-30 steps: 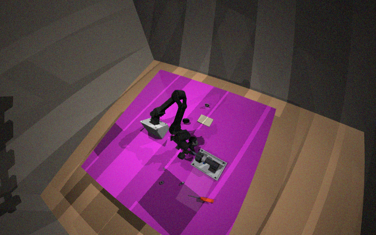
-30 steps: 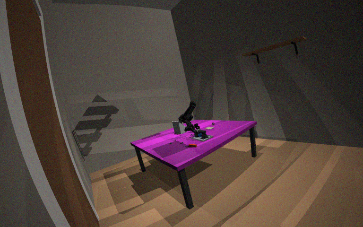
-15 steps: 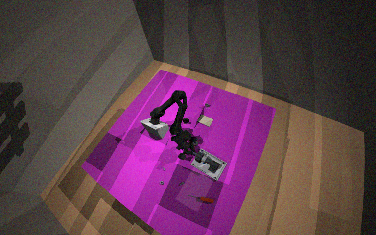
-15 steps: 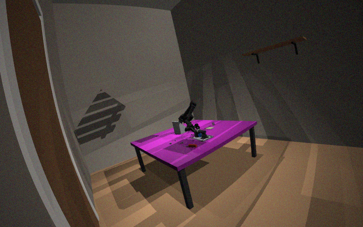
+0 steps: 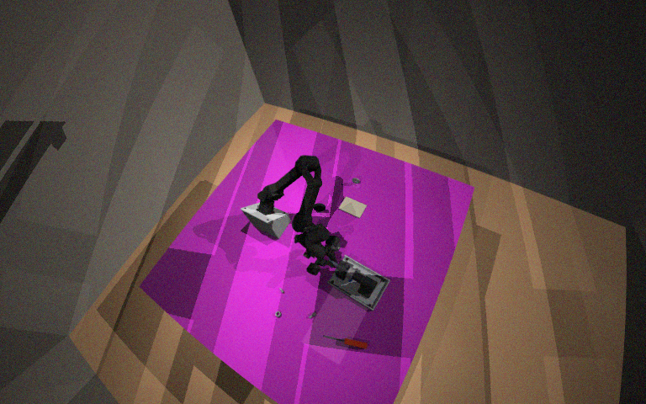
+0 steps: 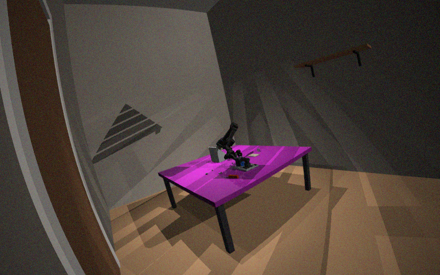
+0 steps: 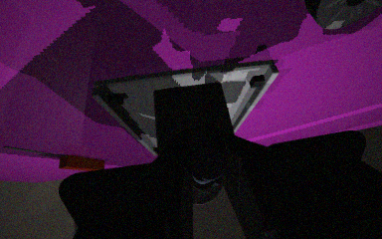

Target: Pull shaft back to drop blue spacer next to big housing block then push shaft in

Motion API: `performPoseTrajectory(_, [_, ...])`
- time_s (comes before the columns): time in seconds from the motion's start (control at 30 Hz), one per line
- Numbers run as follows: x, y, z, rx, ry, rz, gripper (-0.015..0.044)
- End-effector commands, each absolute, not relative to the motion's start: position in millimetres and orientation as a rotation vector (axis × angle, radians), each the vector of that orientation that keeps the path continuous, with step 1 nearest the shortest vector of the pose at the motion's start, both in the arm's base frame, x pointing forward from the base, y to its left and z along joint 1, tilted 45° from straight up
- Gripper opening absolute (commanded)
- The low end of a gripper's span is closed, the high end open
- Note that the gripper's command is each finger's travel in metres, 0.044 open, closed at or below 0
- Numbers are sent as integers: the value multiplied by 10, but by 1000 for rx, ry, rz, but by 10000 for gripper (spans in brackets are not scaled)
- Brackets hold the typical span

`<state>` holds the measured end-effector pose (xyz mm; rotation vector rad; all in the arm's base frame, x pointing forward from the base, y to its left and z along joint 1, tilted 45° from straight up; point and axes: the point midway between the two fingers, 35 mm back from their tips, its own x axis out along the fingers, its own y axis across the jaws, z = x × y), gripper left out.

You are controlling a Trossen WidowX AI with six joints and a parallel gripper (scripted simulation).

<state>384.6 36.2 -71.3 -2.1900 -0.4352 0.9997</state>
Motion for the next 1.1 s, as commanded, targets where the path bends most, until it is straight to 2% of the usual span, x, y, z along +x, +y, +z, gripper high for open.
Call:
performPoseTrajectory(0.0, [3886,358,-699,-2192,-436,992,0])
performPoseTrajectory(0.67, [3911,361,-699,-2192,-436,992,0])
performPoseTrajectory(1.07, [3870,363,-715,-2189,-435,1000,315])
